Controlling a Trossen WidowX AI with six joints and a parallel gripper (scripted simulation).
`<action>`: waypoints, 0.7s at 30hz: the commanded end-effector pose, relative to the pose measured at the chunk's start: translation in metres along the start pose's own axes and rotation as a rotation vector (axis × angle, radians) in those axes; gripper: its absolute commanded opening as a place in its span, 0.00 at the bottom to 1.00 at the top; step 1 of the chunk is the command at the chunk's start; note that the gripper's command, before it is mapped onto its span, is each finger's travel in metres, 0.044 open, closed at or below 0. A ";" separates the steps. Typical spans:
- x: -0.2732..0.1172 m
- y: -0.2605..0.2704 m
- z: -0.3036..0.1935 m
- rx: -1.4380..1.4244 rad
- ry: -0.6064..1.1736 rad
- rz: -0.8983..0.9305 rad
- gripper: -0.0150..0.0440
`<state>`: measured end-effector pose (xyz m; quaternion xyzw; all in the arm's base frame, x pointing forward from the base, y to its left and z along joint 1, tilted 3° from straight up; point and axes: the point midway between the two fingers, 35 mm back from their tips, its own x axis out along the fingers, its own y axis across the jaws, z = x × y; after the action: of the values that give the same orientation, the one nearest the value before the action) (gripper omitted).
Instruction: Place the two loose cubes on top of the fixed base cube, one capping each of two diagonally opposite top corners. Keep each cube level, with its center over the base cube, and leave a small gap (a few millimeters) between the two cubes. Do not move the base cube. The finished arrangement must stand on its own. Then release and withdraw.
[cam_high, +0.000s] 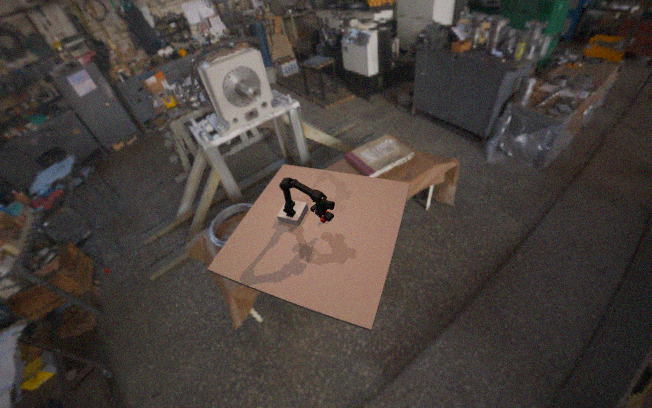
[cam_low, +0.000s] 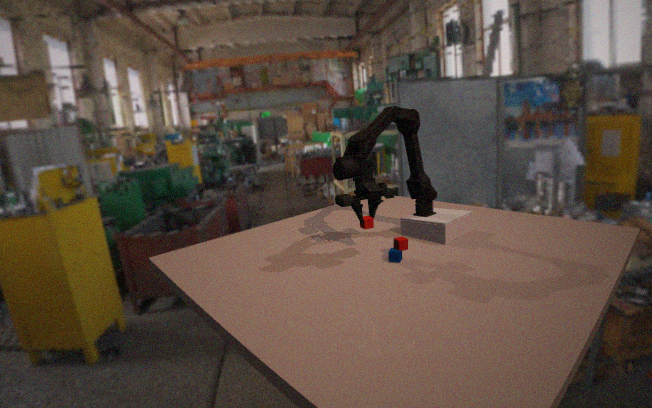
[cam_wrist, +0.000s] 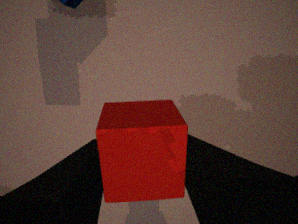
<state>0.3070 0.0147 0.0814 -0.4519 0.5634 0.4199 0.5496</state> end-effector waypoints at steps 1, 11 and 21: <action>-0.014 0.000 -0.001 0.006 0.001 -0.010 0.43; -0.013 0.002 0.011 0.194 -0.001 -0.010 0.43; -0.011 0.006 0.029 0.484 -0.004 -0.009 0.43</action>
<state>0.3066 0.0391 0.0912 -0.3357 0.6331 0.3015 0.6289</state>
